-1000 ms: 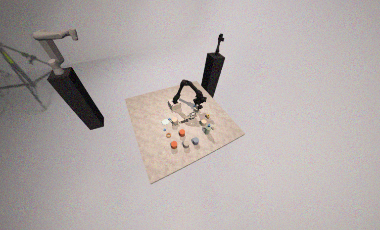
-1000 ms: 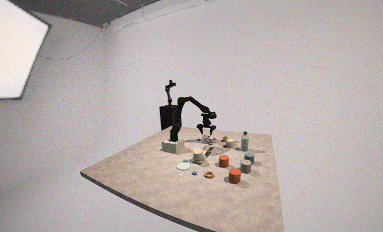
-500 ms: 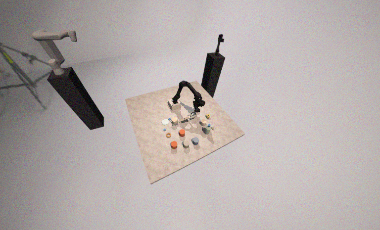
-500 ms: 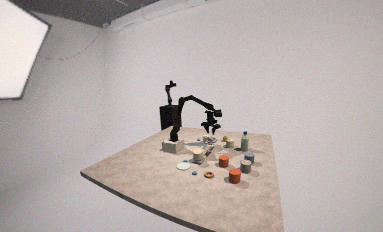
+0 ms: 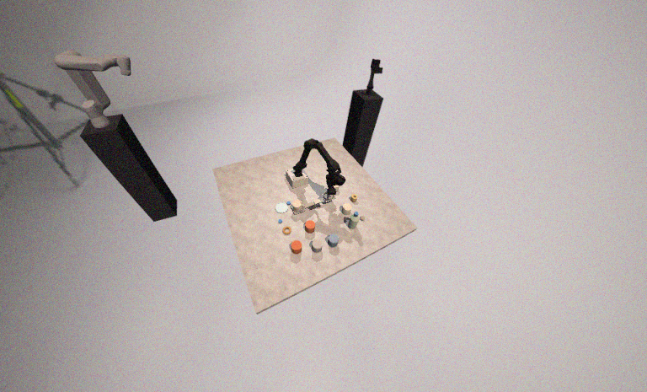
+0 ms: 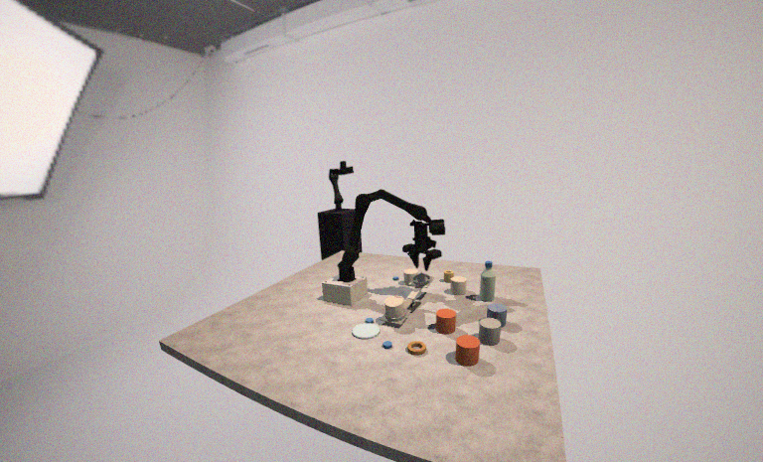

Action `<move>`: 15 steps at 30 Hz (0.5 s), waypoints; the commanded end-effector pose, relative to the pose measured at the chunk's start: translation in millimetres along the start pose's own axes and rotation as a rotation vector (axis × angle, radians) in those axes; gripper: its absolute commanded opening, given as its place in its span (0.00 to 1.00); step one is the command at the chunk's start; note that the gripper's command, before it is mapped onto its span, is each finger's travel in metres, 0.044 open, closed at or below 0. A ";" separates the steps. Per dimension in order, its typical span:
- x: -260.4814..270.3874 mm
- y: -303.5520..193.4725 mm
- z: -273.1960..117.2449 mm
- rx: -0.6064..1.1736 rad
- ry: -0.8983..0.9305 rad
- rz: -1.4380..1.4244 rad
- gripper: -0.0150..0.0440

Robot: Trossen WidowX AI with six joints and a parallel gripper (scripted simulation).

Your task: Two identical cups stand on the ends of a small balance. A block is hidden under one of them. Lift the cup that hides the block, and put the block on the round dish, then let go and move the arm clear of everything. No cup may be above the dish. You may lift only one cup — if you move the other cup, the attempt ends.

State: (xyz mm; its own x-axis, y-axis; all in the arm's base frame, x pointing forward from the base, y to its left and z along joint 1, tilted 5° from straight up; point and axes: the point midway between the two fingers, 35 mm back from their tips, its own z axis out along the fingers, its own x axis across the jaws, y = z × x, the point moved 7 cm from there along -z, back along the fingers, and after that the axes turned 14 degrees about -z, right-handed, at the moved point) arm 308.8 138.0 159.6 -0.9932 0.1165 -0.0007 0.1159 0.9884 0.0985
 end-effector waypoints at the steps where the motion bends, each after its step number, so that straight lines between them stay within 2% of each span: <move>1: -0.6 -1.9 7.7 0.008 0.009 -0.003 0.69; 15: -0.8 -1.8 28.0 0.008 0.009 -0.003 0.69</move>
State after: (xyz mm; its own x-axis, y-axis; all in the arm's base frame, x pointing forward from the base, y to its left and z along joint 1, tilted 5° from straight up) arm 310.2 138.7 140.8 -0.9932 0.1162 -0.0009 0.1156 0.9884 0.0987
